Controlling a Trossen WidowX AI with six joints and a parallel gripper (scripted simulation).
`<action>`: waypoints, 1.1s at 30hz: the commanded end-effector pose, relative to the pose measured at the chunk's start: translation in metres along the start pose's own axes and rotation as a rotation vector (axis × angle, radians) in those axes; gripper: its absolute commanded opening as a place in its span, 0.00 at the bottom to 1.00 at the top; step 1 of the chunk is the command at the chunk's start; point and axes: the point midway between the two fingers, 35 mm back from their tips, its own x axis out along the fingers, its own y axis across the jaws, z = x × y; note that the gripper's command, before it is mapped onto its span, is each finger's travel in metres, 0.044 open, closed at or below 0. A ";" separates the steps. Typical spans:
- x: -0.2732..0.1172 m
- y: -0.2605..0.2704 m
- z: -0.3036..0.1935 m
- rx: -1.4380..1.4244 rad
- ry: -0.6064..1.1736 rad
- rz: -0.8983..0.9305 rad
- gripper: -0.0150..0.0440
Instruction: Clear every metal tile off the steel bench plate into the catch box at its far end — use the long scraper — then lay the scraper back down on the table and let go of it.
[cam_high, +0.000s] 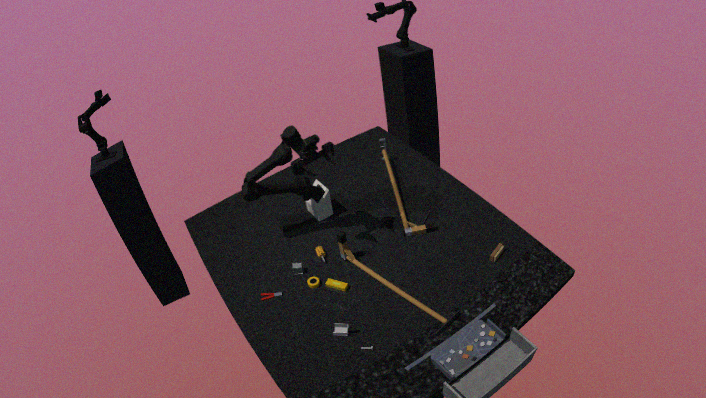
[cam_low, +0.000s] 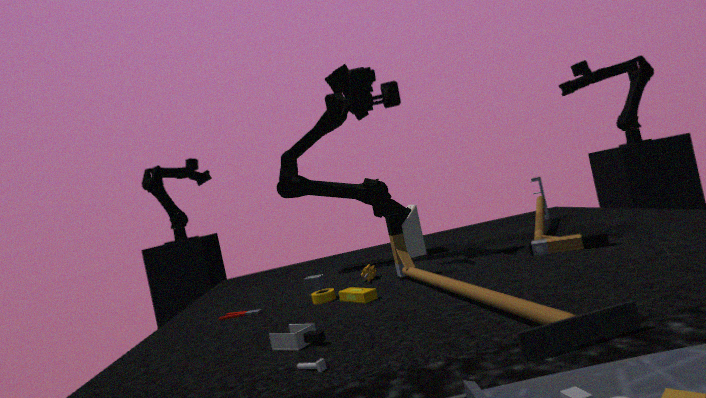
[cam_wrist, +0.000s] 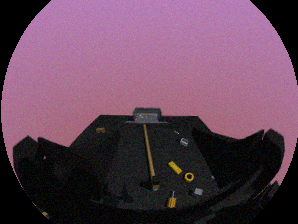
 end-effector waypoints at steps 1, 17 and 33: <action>0.000 0.001 -0.002 -0.008 0.000 0.000 1.00; 0.000 0.001 -0.002 -0.008 0.000 0.000 1.00; 0.018 0.003 0.005 -0.040 0.049 -0.011 1.00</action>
